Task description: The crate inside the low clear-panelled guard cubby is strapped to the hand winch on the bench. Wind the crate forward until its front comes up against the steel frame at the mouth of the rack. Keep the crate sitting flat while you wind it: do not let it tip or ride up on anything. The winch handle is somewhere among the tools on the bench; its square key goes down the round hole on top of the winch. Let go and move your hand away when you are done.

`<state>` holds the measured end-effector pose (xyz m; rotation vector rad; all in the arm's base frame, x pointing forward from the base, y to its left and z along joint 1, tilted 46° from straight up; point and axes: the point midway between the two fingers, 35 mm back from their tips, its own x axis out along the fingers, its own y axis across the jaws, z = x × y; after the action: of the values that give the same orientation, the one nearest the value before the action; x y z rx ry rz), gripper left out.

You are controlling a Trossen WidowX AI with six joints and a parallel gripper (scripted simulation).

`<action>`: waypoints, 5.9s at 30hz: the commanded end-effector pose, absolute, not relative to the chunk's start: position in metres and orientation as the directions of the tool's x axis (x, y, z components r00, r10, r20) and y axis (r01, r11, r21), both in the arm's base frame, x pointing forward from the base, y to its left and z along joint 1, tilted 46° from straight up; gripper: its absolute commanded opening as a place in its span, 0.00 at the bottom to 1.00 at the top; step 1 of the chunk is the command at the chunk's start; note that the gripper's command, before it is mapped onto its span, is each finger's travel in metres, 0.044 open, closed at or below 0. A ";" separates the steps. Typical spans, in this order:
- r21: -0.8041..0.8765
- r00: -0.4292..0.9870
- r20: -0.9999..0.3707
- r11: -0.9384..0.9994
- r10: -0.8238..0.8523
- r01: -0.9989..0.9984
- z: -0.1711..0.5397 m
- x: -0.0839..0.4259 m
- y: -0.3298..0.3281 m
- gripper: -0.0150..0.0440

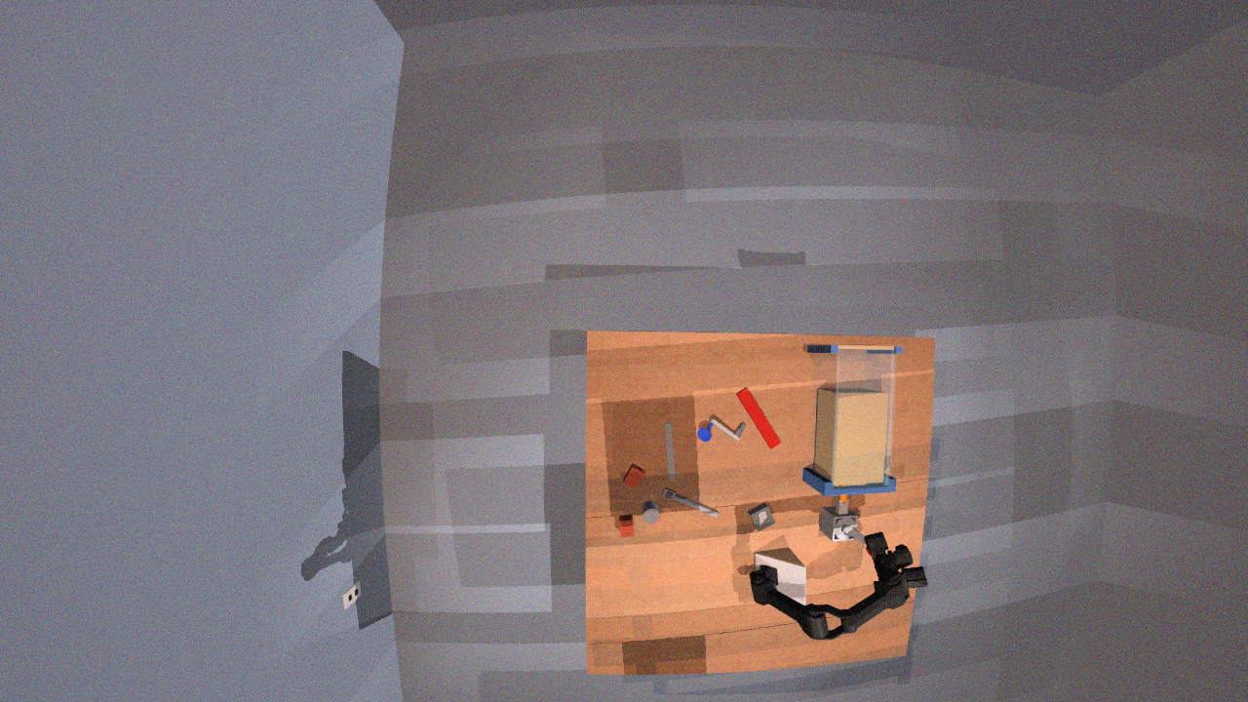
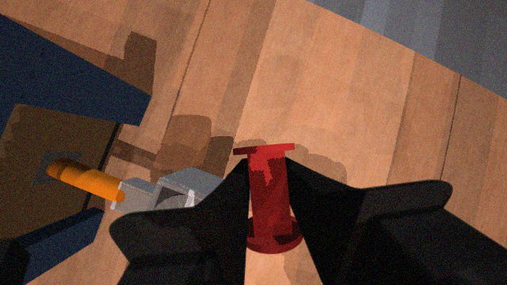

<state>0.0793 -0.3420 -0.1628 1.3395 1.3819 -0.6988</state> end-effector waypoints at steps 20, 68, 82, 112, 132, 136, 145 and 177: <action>0.272 0.192 -0.924 0.217 0.332 0.937 -0.173 0.119 -0.353 0.25; 0.277 0.196 -0.922 0.216 0.333 0.936 -0.168 0.175 -0.352 0.25; 0.278 0.197 -0.922 0.216 0.334 0.936 -0.163 0.190 -0.348 0.25; 0.256 0.181 -0.932 0.218 0.313 0.942 -0.158 0.199 -0.348 0.61; 0.252 0.177 -0.934 0.220 0.311 0.942 -0.117 0.195 -0.388 1.00; 0.252 0.177 -0.934 0.220 0.310 0.942 -0.111 0.194 -0.392 1.00; 0.250 0.174 -0.934 0.219 0.313 0.943 -0.055 0.172 -0.400 1.00; 0.258 0.112 -0.800 0.169 0.590 0.951 0.006 0.102 -0.323 1.00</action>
<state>0.1034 -0.3237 0.0055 1.5225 1.5706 -0.5292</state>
